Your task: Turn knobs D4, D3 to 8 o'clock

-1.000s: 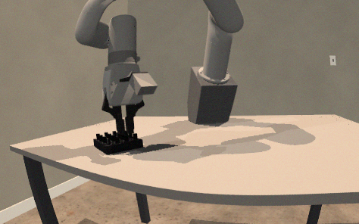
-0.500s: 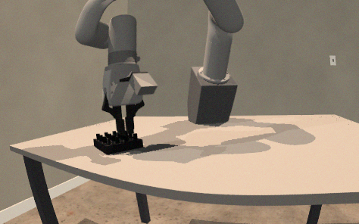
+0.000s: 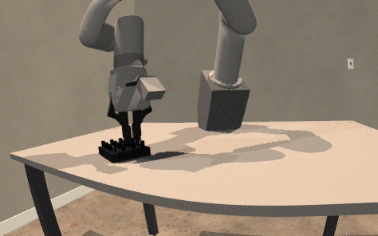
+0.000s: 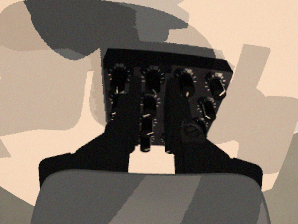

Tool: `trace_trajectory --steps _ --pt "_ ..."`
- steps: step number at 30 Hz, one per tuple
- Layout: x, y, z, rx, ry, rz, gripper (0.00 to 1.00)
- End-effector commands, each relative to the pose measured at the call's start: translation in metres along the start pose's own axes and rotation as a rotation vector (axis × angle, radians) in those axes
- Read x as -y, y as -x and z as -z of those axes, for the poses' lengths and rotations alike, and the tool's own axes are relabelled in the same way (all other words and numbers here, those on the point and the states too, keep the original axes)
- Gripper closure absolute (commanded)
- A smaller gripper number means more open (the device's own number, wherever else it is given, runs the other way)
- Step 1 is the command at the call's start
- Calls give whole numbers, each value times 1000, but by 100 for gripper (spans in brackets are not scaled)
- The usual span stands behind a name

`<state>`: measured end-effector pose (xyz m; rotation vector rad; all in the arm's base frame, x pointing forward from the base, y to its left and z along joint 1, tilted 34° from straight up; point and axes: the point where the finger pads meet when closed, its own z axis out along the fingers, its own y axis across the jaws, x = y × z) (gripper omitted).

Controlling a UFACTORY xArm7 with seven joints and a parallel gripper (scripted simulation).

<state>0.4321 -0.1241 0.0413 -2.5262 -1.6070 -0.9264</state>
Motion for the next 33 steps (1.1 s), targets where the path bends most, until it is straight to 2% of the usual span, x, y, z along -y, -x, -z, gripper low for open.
trace_trajectory --steps 1,33 --pt "-1 1 0 1 2 0 81" --pt "-1 1 -11 1 2 0 81"
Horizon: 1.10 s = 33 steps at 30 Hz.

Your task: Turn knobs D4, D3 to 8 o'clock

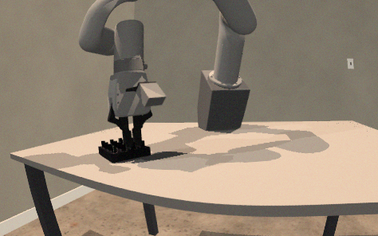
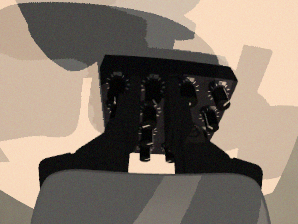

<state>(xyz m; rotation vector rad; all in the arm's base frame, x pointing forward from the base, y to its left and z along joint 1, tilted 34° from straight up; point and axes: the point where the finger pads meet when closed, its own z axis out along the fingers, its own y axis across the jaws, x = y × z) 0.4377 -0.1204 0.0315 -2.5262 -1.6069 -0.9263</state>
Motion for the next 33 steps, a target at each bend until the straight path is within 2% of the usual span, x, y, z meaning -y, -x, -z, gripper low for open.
trace_trajectory --steps 1,30,31,33 --pt "-1 1 1 1 2 0 81" --pt "-1 1 1 1 2 0 81" --pt "-1 1 1 1 2 0 92" --pt "-1 1 1 1 2 0 92"
